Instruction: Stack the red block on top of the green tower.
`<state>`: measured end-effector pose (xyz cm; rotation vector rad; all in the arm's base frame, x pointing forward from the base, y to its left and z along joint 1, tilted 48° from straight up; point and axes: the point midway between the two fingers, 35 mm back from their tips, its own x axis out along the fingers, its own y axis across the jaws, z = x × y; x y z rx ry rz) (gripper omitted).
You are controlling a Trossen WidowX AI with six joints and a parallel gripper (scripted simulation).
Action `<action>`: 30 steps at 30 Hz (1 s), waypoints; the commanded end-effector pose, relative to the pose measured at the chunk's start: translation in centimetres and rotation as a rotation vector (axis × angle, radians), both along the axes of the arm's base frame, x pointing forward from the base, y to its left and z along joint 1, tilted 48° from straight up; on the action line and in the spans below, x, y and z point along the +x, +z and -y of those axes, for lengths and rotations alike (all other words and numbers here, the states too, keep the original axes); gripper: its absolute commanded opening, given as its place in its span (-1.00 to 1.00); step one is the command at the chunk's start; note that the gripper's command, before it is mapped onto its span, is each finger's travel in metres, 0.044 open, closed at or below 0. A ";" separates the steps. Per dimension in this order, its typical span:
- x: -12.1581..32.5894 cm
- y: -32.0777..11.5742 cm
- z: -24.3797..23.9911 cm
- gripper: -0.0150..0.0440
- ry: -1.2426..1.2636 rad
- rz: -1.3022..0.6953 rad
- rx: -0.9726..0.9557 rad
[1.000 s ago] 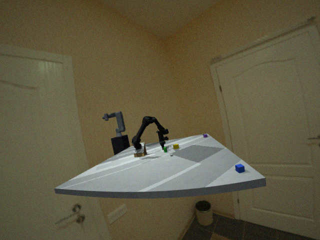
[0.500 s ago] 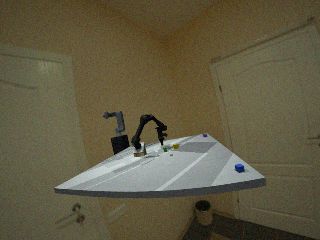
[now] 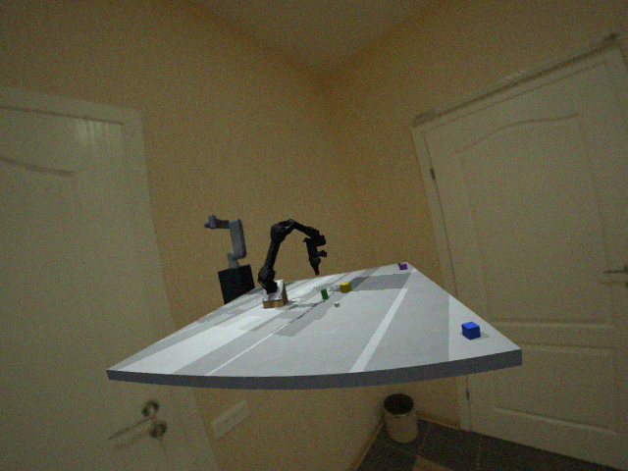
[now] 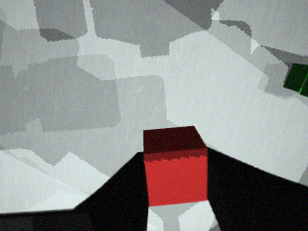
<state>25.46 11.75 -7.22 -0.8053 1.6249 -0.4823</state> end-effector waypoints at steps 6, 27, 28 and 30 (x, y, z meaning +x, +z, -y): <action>0.1 0.6 -0.5 -0.49 -0.007 0.002 0.004; 4.6 10.5 9.3 -0.49 -0.007 0.002 -0.005; 4.6 10.5 9.4 -0.49 -0.007 0.002 -0.005; 4.6 10.5 9.4 -0.49 -0.007 0.002 -0.005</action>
